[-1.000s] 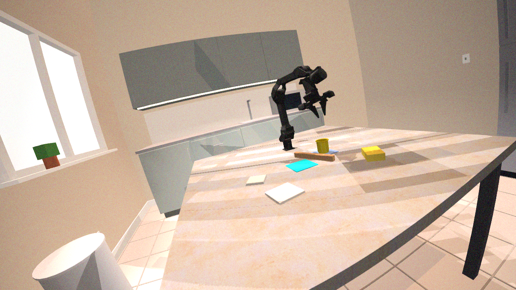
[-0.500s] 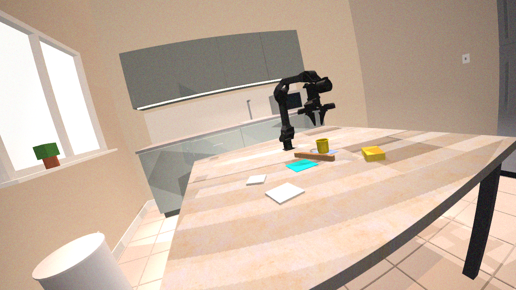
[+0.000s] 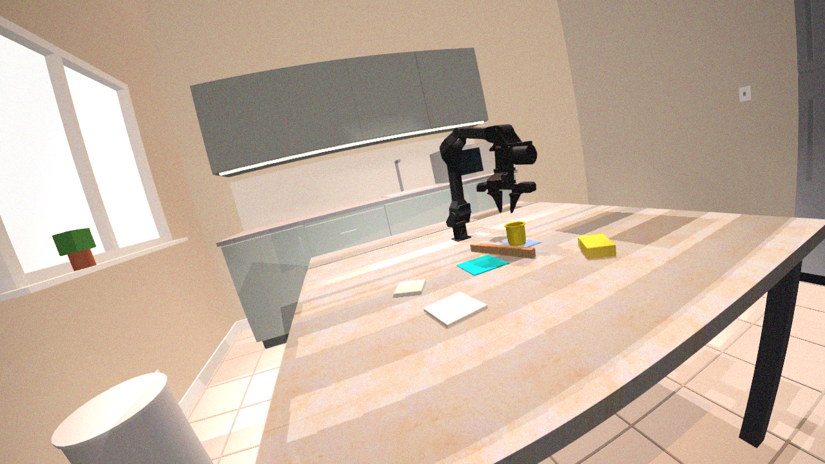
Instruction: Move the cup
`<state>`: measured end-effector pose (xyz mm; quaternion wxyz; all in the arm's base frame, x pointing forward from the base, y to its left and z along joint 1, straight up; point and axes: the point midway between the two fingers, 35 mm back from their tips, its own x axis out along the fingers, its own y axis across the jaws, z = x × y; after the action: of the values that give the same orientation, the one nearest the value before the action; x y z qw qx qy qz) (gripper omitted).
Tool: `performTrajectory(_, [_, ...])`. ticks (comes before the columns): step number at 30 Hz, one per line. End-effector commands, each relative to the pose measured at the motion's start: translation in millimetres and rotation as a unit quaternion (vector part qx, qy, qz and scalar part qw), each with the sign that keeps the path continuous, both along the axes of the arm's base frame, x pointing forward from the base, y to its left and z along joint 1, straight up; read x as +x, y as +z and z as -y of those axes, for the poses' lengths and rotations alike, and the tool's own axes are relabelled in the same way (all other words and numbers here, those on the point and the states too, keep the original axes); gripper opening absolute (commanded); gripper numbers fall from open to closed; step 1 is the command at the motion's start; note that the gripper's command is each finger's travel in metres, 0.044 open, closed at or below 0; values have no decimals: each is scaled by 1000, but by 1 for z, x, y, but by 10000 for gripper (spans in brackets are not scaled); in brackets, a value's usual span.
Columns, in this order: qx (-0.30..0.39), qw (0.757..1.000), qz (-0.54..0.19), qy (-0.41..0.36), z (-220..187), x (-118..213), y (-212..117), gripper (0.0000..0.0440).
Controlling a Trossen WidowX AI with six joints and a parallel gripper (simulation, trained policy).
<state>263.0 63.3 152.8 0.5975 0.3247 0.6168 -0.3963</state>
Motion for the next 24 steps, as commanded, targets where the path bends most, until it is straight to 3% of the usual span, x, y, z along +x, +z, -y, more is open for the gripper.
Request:
performTrajectory(1, [-10, 1000, -13, -6, 1, -2, -13, 185])
performTrajectory(24, [-28, 998, -45, 19, 1, -13, -79, 191])
